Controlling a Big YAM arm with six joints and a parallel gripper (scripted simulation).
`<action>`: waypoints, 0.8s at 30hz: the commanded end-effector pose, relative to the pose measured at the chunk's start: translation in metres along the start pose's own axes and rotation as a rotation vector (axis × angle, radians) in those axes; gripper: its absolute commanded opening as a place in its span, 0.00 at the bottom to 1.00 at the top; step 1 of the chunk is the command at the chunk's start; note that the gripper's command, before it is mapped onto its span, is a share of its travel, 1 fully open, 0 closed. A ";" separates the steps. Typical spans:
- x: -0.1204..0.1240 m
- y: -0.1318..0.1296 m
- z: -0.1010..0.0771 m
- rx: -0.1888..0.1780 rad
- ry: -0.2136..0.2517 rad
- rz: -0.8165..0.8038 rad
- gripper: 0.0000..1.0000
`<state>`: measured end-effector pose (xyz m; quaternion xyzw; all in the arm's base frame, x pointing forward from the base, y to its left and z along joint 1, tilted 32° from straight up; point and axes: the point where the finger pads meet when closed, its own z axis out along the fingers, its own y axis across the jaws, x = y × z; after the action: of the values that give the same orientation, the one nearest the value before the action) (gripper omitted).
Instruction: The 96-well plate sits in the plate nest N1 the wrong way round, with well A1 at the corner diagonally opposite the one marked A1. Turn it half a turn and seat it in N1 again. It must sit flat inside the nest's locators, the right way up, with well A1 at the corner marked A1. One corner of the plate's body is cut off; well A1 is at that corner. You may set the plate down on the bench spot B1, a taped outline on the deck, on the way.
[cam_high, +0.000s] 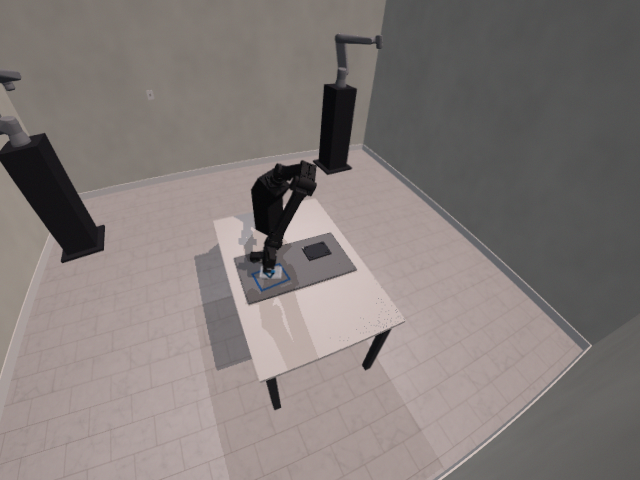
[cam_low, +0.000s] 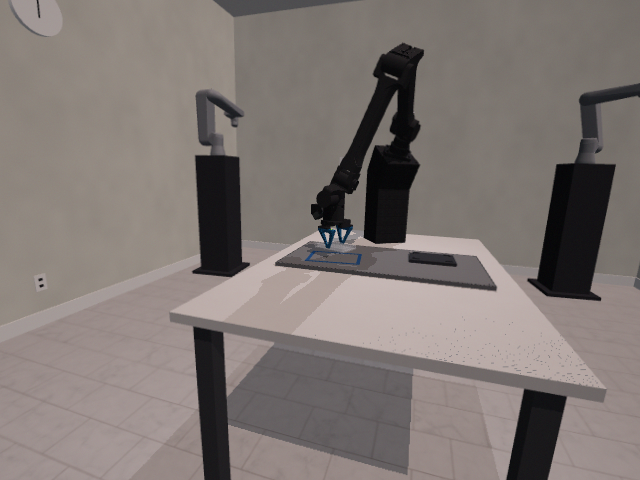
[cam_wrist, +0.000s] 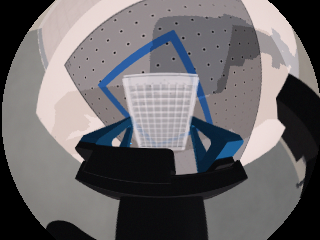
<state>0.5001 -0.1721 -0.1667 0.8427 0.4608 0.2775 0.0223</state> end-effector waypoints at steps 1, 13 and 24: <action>-0.006 0.009 -0.018 -0.017 -0.006 0.004 0.00; -0.006 0.009 -0.035 -0.018 -0.006 0.004 0.00; -0.006 0.008 -0.050 -0.018 -0.006 0.004 0.00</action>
<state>0.4855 -0.1804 -0.1375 0.8421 0.4613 0.2786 0.0241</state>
